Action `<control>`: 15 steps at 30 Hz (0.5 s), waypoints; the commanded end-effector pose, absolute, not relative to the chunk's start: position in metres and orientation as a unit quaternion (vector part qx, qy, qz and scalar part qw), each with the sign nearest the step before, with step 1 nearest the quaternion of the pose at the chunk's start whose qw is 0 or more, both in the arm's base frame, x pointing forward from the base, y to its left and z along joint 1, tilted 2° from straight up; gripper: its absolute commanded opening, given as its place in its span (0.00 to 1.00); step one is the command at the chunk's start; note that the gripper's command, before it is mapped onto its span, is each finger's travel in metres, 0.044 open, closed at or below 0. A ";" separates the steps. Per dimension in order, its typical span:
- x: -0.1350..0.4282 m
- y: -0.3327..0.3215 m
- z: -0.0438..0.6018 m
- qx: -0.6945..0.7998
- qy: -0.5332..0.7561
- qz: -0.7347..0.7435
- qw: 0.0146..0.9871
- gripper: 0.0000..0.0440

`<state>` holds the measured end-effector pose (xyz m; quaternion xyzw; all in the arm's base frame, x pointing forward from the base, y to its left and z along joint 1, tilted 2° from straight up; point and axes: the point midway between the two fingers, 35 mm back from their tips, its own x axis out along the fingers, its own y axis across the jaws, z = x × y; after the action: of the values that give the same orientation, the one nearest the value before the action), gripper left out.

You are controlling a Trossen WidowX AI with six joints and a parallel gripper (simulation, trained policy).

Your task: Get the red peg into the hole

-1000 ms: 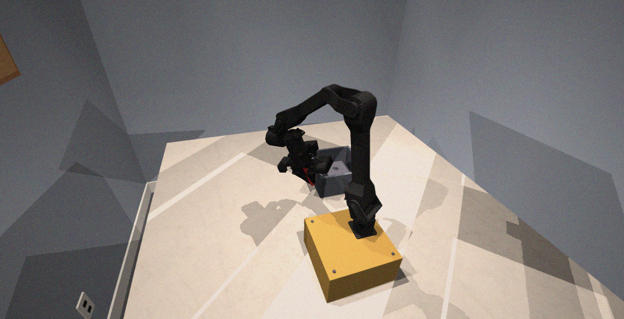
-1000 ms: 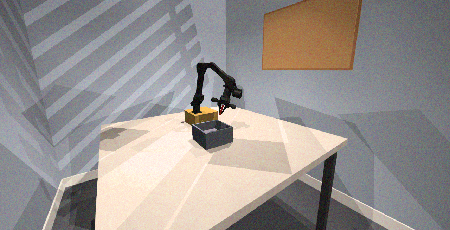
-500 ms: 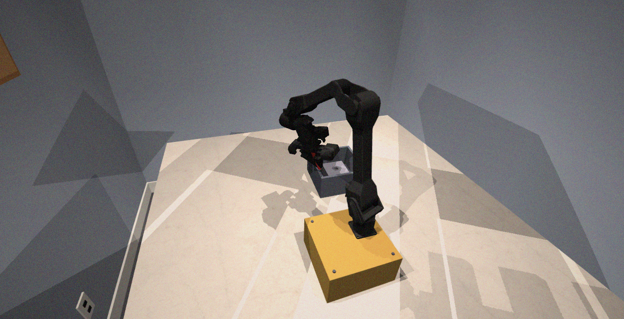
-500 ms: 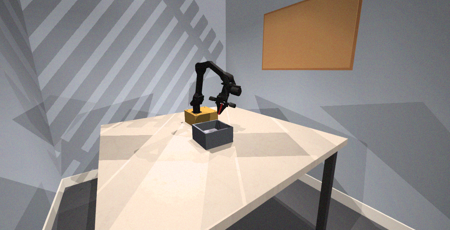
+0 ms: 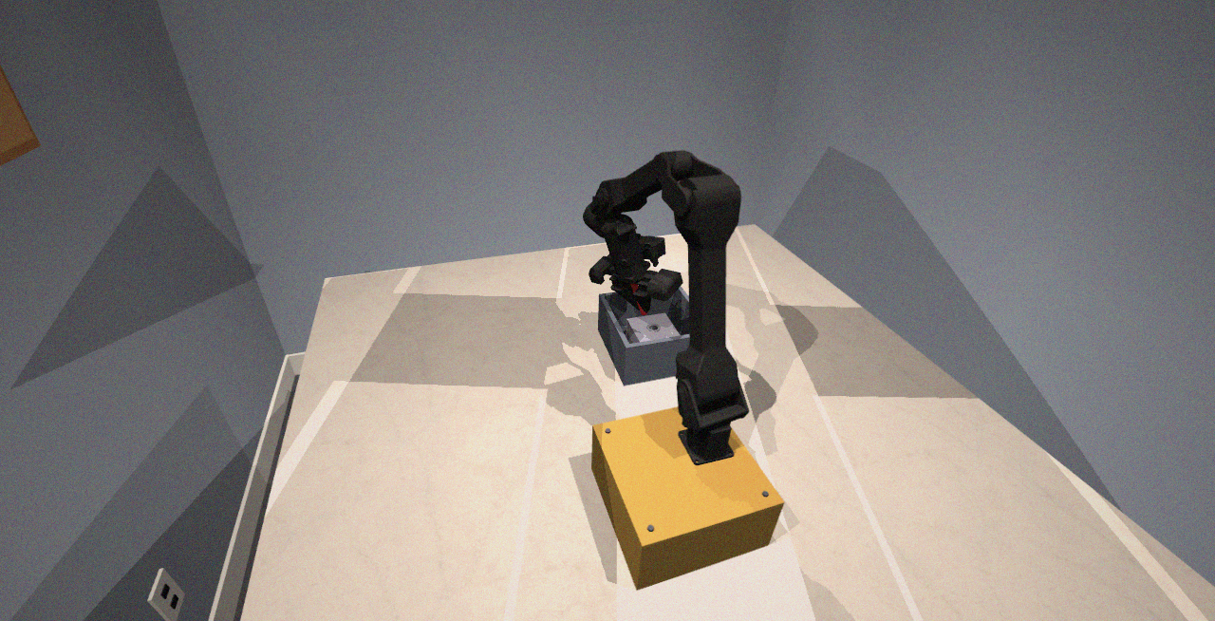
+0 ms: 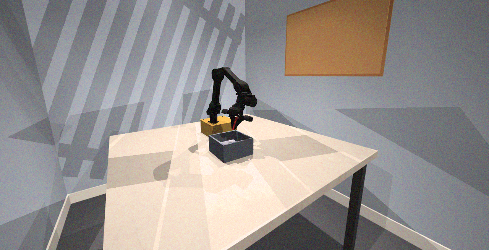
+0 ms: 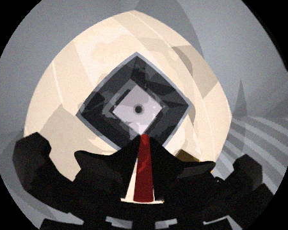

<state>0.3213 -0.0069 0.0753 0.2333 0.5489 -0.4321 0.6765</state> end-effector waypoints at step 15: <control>0.354 -0.052 0.029 0.239 0.592 -0.361 0.679 0.02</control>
<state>0.3531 -0.0503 0.0414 0.2428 0.5765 -0.3803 0.6812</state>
